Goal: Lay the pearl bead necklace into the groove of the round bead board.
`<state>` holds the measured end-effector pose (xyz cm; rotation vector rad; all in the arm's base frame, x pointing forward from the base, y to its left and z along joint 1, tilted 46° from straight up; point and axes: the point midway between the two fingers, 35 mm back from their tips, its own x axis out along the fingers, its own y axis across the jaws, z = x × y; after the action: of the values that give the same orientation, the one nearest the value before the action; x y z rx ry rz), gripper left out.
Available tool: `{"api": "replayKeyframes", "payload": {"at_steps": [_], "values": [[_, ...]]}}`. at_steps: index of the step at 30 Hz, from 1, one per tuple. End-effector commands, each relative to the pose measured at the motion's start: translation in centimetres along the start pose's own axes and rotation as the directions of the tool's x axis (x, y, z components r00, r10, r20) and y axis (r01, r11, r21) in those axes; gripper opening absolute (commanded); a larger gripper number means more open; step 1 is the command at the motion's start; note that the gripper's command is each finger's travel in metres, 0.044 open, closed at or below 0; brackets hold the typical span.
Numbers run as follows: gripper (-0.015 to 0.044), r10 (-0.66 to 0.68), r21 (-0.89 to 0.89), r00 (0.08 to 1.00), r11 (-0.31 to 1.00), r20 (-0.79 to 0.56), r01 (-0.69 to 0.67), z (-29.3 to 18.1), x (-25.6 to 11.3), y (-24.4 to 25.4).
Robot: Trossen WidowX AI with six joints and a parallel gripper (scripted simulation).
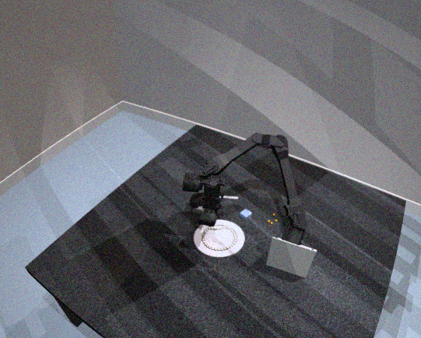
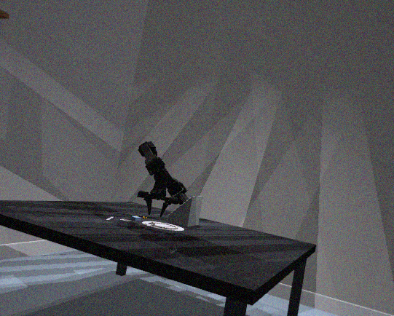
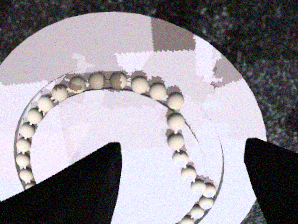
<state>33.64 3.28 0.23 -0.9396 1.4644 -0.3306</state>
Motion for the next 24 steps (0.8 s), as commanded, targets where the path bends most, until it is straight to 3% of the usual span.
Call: {"api": "replayKeyframes", "payload": {"at_steps": [1, 24], "values": [[0.0120, 0.007, 0.018, 1.000, 1.000, -0.010, -0.006, -0.1, 0.2, 0.0], [0.0120, 0.006, 0.021, 1.000, 1.000, -0.005, -0.005, 0.0, 3.1, 0.0]]}}
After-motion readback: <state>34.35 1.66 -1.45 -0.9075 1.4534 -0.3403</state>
